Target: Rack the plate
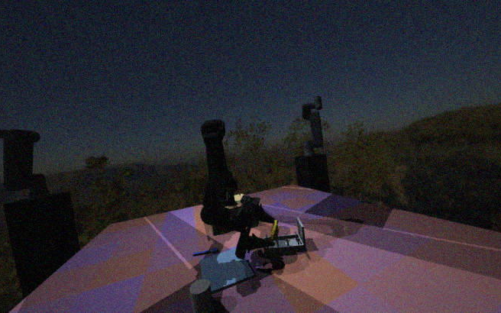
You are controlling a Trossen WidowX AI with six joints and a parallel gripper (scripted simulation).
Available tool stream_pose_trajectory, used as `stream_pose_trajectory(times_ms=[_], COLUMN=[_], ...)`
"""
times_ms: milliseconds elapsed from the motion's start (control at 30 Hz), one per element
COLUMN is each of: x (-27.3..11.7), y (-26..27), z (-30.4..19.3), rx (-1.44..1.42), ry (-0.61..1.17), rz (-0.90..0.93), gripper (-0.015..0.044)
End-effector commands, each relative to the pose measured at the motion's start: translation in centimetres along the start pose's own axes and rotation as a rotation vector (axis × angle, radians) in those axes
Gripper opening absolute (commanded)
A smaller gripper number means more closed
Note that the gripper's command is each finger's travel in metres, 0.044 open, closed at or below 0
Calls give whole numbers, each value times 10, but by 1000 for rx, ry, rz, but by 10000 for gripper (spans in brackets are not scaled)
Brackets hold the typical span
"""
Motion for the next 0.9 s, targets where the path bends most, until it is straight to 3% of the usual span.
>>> stream_pose_trajectory(times_ms=[0,467,867], x=[-4,-19,-20], y=[2,19,20], z=[-9,-43,-44], rx=[-90,-453,-470], ry=[-73,-348,-361], rz=[31,110,112], gripper=[0,0,0])
Point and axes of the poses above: the point midway between the two fingers, 35 mm back from their tips, its own x axis out along the fingers, its own y axis across the jaws, z = x × y, the point moved 10 cm from there along -x, back along the fingers, and after that the axes turned 7 degrees about -x, right-handed, at the moved point
